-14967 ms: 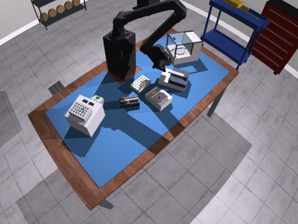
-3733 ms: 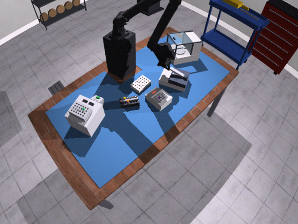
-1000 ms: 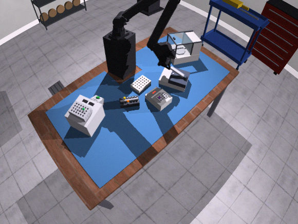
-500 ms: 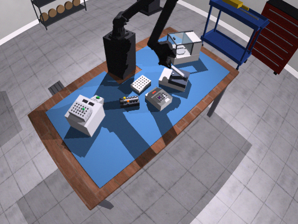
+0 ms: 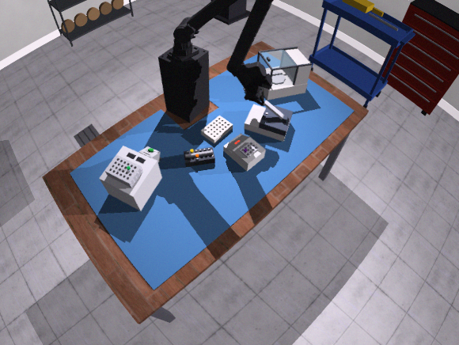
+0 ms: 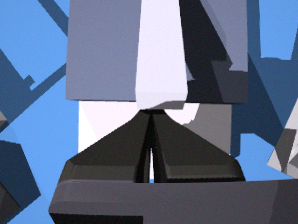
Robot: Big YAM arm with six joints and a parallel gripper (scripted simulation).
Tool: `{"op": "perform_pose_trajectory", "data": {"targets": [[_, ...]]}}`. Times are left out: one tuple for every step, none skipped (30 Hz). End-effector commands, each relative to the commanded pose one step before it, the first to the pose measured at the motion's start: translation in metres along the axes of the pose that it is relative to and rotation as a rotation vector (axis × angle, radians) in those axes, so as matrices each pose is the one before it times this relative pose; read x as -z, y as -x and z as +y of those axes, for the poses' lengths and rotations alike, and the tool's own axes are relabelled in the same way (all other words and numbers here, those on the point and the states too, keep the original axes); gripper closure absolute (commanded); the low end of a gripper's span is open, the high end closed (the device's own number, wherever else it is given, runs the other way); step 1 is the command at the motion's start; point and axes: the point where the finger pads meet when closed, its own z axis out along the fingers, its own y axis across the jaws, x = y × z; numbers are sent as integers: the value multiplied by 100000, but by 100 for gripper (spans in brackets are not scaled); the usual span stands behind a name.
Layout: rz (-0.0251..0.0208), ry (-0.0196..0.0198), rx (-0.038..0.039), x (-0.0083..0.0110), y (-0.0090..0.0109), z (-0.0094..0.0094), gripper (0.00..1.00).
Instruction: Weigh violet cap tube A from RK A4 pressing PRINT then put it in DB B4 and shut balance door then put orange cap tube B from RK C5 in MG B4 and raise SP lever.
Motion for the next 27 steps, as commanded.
{"op": "perform_pose_trajectory", "data": {"targets": [[-12530, -1997, -2274, -1130, 5181, -1031, 100], [1, -2, -13, 1, -33, -19, 100], [409, -30, 23, -28, -242, -31, 100], [633, -45, 40, -43, -358, -38, 100], [633, -44, 42, -43, -358, -37, 100], [633, -44, 43, -43, -358, -37, 100], [634, -43, 43, -42, -358, -37, 100], [493, -33, 33, -33, -285, -32, 100], [26, -2, -3, 0, -44, -18, 100], [-565, 36, -46, 42, 261, -1, 100], [-796, 51, -70, 59, 383, 5, 100], [0, 0, 0, 0, 0, 0, 100], [0, 0, 0, 0, 0, 0, 100], [-275, 17, -276, 22, 115, -10, 100], [478, -33, 154, -29, -271, -32, 100], [482, -32, 154, -30, -273, -32, 100], [457, -30, 53, -28, -261, -30, 100], [181, -12, -10, -10, -119, -22, 100], [-3123, 200, -329, 287, 1683, 86, 100], [-287, 18, -80, 69, 234, 8, 100], [-2, 0, 7, 49, 88, 0, 100], [-2, 0, 16, 49, 88, 0, 100], [-2, 0, -2, 49, 88, 0, 100], [-2, 0, 1, 49, 88, 0, 100], [-2, 0, 1, 49, 88, 0, 100], [653, -42, 42, 50, -73, -11, 100], [1662, -108, 99, 54, -322, -27, 100]]}}
